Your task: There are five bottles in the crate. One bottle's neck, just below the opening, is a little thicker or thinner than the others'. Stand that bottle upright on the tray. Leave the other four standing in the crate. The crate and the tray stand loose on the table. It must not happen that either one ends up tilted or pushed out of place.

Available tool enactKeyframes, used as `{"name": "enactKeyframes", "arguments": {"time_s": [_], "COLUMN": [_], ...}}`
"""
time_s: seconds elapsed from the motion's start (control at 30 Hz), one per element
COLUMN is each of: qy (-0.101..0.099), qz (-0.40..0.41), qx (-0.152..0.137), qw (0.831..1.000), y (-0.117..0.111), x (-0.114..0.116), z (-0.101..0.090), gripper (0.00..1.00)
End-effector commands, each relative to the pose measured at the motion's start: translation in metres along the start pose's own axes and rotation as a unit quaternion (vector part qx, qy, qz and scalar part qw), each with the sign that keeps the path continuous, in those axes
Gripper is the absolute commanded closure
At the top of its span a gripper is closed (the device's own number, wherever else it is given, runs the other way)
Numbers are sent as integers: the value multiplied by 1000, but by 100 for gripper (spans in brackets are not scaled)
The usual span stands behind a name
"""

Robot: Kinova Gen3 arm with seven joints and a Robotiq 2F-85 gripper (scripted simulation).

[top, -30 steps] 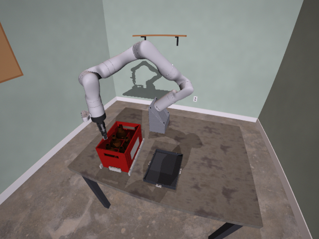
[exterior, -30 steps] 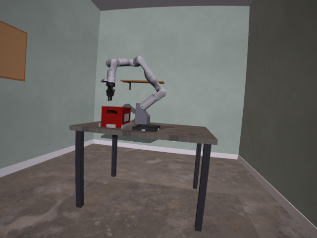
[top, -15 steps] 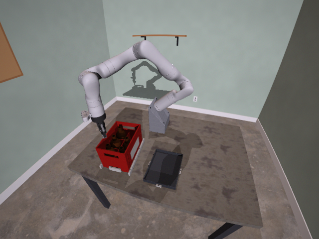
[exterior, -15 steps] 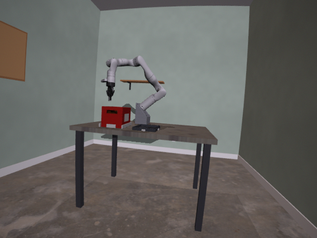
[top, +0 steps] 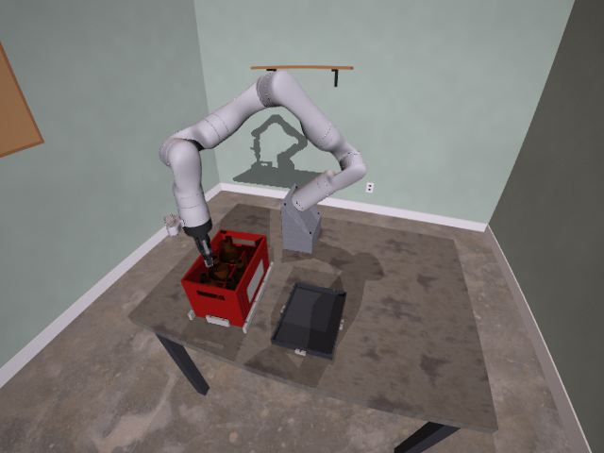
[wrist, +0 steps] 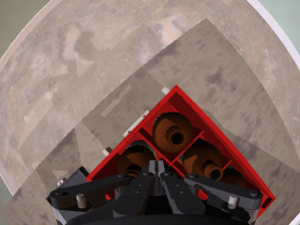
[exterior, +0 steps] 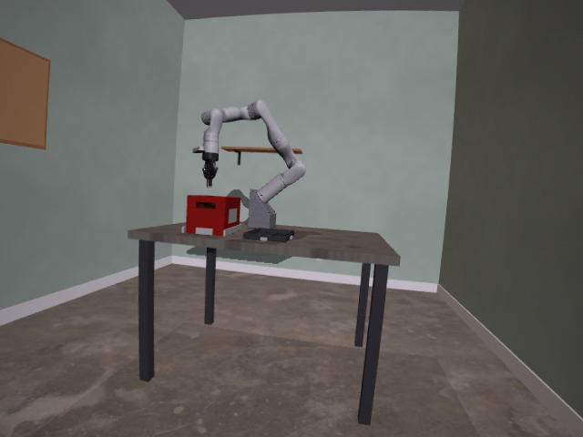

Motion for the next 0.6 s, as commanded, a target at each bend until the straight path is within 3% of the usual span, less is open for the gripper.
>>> {"name": "enactKeyframes", "arguments": {"time_s": [0.0,0.07,0.3,0.33,0.57], "qy": [7,7,8,8,8], "qz": [-11,-10,-10,-10,-10], "qx": [3,3,3,3,3], "qw": [1000,1000,1000,1000,1000], "y": [28,38,41,41,41], "x": [-25,-33,-35,-35,-35], "z": [-8,-8,-7,-7,-7], "gripper": [100,100,100,36,36]}}
Point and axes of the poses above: the point where the finger pads meet when closed, its own z axis out along the fingers, its own x axis across the jaws, y = z × x, the point moved 3 cm from there along -z, back along the fingers
